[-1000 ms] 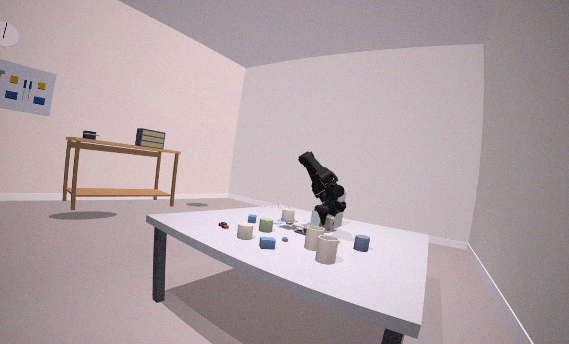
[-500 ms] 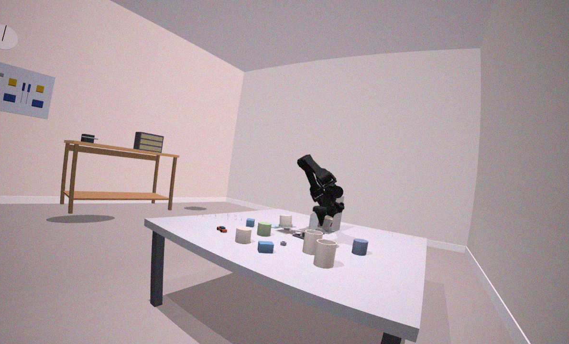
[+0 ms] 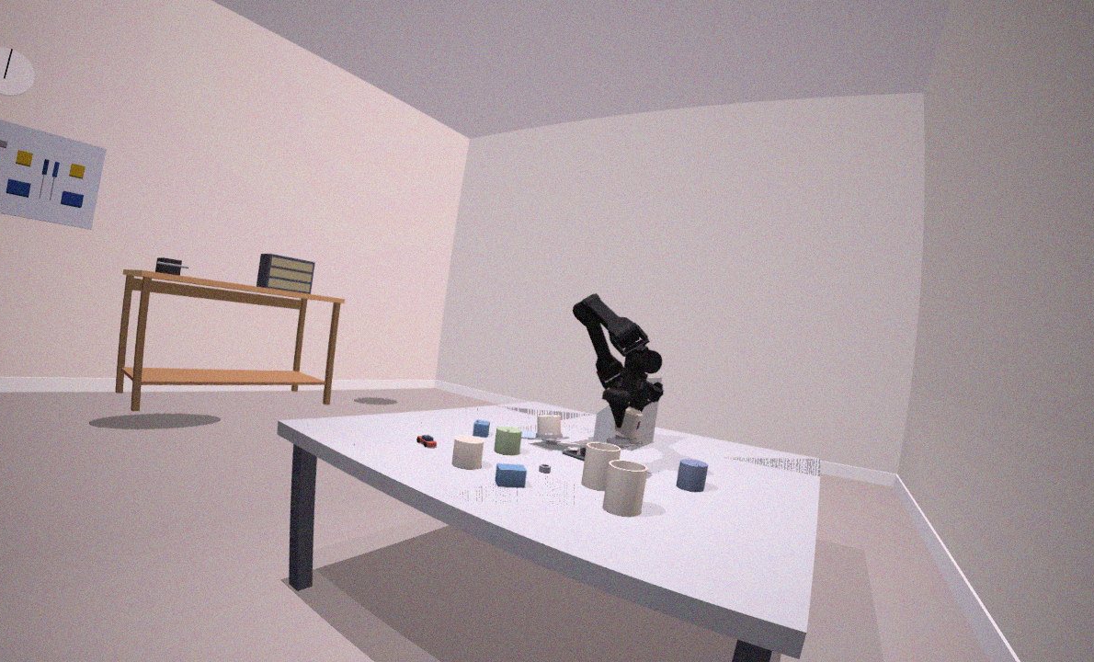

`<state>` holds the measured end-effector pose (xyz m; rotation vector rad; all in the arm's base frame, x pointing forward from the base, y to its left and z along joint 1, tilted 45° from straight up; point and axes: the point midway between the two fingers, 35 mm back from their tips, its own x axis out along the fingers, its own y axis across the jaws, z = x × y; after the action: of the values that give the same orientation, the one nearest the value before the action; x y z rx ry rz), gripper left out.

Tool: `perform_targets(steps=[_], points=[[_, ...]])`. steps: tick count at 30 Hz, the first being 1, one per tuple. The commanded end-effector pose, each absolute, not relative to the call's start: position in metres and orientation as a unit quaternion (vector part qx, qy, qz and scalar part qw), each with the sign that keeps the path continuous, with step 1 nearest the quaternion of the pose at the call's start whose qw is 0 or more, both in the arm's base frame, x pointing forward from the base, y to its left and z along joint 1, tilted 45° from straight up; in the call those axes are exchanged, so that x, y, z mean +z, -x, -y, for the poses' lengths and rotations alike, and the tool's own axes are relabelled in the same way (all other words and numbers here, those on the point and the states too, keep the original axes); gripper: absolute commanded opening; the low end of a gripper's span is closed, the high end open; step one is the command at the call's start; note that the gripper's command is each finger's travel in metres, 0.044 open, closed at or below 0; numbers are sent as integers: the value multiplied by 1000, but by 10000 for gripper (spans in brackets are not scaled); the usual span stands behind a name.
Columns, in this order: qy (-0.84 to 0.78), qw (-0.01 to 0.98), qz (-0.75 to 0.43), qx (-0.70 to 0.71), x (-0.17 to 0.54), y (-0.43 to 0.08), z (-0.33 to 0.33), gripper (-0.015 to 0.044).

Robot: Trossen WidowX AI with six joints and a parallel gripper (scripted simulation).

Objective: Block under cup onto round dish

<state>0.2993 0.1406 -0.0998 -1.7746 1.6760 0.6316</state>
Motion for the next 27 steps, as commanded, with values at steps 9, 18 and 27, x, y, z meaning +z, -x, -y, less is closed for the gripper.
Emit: perform_targets(steps=[9,18,27], points=[[672,318,-623,242,-88,-298,-162,0],[672,318,-624,242,-79,-296,-169,0],[672,317,-624,242,-70,-293,-176,0]])
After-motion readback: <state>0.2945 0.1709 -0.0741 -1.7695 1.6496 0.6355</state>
